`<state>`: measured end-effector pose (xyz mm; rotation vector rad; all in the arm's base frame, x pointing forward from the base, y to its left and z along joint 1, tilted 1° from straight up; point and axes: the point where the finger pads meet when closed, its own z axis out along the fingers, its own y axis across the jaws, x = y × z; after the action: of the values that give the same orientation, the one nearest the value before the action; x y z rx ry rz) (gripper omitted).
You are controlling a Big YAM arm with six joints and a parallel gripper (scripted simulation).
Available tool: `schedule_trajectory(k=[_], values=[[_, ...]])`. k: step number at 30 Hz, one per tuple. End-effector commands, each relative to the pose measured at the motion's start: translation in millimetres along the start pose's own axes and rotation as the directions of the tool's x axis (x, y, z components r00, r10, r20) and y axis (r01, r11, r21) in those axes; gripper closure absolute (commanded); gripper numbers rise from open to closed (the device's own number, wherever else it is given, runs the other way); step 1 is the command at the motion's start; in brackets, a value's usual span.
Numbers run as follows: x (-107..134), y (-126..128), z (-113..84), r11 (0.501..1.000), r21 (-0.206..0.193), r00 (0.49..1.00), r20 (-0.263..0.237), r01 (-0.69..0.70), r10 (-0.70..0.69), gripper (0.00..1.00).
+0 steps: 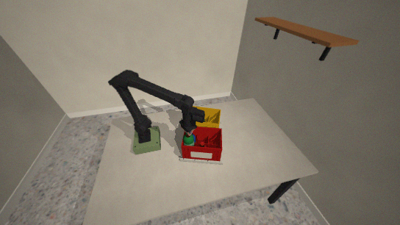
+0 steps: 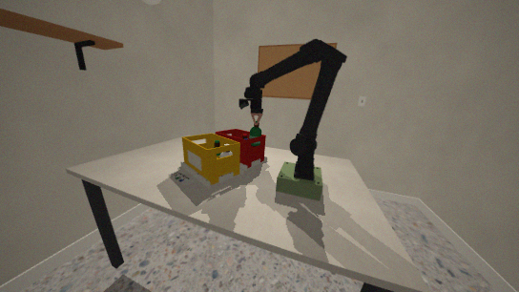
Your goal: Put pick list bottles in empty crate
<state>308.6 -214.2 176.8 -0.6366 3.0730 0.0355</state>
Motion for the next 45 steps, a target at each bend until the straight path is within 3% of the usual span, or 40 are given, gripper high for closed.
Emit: schedule_trajectory(k=[1, 29, 45], values=[[-3.3, -16.3, -52.6, 0.997, 0.076, 0.999, 0.040, -0.004, 0.001, 1.00], [-1.5, -12.7, -96.4, 0.997, 0.076, 0.999, 0.040, -0.001, -0.002, 1.00], [-3.0, -15.2, -111.1, 0.997, 0.071, 0.999, 0.037, 0.000, -0.003, 1.00]])
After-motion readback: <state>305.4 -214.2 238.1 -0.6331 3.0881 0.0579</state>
